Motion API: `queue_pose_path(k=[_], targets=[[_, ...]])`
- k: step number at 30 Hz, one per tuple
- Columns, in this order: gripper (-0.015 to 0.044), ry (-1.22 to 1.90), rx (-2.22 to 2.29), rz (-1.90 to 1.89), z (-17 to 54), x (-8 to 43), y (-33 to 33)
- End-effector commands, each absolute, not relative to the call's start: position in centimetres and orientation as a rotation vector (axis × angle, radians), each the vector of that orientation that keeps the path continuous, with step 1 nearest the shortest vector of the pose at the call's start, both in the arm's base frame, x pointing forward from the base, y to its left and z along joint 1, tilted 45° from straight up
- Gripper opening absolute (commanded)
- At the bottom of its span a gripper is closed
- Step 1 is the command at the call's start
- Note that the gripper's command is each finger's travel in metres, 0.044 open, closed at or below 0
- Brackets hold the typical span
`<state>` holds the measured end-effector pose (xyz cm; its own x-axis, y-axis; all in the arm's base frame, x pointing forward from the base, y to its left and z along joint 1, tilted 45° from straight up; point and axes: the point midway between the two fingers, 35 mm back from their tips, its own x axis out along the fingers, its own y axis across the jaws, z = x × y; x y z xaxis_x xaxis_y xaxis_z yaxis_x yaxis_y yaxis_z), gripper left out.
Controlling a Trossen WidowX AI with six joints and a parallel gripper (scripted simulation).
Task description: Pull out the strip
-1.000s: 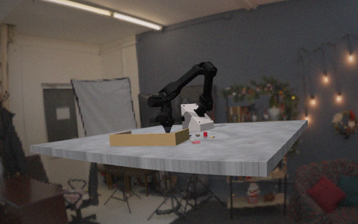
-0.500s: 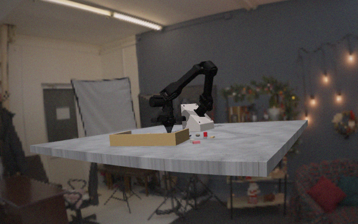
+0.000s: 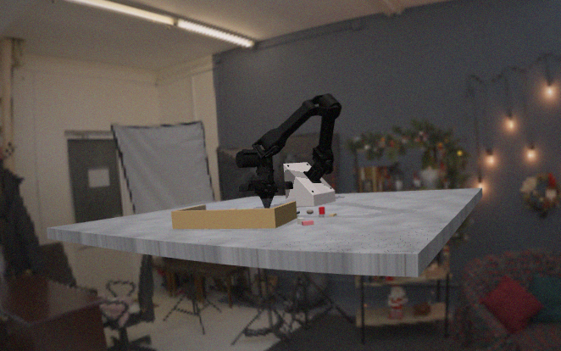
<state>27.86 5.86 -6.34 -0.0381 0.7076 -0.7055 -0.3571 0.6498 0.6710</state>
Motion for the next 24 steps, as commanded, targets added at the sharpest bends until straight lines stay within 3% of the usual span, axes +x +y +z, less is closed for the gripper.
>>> queue_pose_path(k=[1, 24], targets=[[0.0, 1.391, 0.325, 0.885, -7.0, 26.5, 5.9], [0.0, 1.393, 0.325, 0.884, -7.8, 23.1, 4.8]])
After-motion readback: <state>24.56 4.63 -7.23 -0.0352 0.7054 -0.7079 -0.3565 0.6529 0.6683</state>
